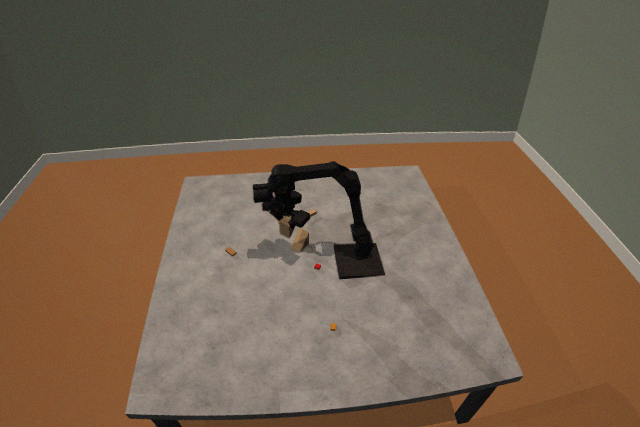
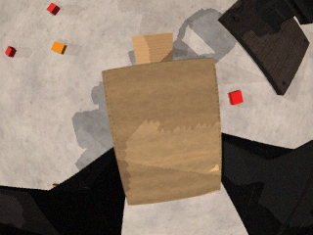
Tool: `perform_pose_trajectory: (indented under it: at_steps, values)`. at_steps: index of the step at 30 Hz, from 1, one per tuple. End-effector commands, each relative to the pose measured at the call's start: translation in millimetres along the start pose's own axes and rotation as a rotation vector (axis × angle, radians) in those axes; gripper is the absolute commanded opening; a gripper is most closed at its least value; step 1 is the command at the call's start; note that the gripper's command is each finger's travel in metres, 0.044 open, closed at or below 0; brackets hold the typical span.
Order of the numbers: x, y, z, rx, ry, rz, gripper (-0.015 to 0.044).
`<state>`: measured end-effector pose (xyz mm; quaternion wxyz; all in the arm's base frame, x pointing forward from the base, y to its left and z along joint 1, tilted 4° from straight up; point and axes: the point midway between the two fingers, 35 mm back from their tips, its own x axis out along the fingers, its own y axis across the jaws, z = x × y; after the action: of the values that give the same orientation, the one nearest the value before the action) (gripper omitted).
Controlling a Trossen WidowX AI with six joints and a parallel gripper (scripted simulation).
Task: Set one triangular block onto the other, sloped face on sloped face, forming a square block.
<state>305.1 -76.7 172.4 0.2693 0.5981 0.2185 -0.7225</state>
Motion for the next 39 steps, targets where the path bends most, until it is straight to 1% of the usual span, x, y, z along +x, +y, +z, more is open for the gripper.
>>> perform_pose_trajectory:
  at_steps: [1,17,23,29,39]
  values:
    - [5,-2,2,0.006,0.005,-0.001,0.0000]
    - [68,-4,17,0.010,-0.014,-0.024,0.0000]
    - [77,-5,21,0.011,-0.016,-0.027,0.0000]
    - [100,-6,25,0.011,-0.017,-0.027,0.0000]
    - [103,-7,26,0.015,-0.016,-0.018,0.0000]
